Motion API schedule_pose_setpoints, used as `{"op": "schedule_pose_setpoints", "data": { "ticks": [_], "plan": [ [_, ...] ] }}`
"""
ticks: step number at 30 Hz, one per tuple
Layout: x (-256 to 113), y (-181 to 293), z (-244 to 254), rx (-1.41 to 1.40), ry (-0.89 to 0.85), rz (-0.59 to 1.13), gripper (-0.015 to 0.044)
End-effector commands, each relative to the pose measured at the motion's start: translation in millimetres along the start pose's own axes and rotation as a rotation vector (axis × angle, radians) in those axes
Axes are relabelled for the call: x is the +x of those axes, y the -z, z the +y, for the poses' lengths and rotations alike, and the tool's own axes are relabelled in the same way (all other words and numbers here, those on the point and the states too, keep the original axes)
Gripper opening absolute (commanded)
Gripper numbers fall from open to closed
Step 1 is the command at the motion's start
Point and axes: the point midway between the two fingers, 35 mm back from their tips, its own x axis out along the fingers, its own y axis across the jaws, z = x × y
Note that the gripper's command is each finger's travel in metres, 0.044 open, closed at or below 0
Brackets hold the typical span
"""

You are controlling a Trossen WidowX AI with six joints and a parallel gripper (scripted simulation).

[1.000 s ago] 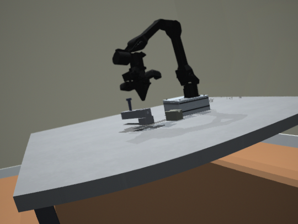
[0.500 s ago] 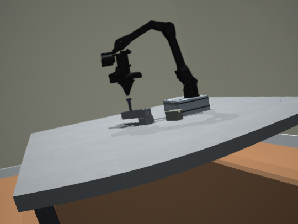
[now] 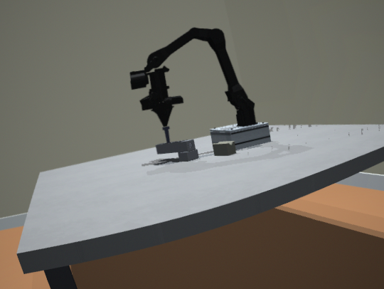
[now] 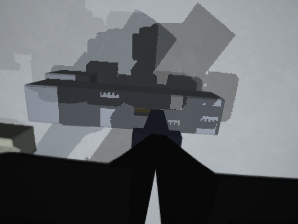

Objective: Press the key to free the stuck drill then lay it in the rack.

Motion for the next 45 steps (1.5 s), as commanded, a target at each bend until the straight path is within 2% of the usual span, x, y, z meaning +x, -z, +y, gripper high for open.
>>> {"op": "schedule_pose_setpoints", "data": {
  "ticks": [1,45],
  "plan": [
    [5.7,2.6,-0.5,-0.005,-0.002,0.013,0.0],
    [20.6,4.6,0.1,-0.005,-0.002,0.013,0.0]
  ]
}}
